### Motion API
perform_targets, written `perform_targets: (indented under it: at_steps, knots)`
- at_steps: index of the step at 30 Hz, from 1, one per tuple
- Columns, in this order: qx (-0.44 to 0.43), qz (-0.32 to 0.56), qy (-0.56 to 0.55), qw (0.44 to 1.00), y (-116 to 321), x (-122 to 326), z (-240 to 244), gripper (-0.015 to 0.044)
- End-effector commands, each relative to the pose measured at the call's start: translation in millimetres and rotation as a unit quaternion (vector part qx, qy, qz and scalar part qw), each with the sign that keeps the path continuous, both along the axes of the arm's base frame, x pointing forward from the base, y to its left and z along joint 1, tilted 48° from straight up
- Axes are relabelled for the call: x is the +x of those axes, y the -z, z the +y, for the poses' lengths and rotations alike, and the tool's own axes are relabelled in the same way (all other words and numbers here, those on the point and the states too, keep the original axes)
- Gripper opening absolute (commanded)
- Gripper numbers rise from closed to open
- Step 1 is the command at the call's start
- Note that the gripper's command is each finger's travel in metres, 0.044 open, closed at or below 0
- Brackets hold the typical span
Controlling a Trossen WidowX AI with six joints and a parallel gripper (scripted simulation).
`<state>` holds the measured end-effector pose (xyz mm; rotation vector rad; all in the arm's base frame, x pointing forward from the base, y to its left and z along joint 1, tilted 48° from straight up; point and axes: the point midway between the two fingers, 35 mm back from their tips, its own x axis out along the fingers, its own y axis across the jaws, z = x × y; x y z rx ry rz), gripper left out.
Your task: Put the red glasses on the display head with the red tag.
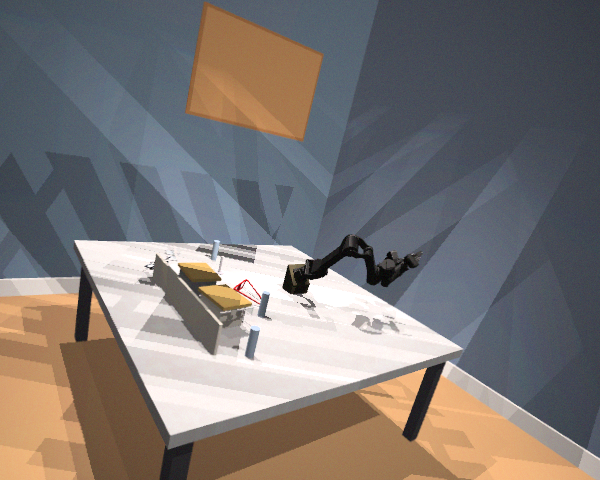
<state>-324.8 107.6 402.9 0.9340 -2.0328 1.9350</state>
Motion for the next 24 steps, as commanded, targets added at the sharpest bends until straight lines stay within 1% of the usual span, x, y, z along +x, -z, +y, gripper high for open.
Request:
perform_targets:
  at_steps: [1, 2, 8, 12, 17, 24]
  knots:
    - [0.000, 0.000, 0.000, 1.000, 0, 0, 0, 0.0426]
    - [0.000, 0.000, 0.000, 1.000, 0, 0, 0, 0.0440]
    - [0.000, 0.000, 0.000, 1.000, 0, 0, 0, 0.0440]
    - [-0.018, -0.011, 0.019, 1.000, 0, 2, 17, 0.0335]
    - [-0.084, -0.044, 0.085, 0.992, 0, 16, 74, 0.0204]
    - [-0.142, -0.051, 0.199, 0.968, -6, 58, 147, 0.0200]
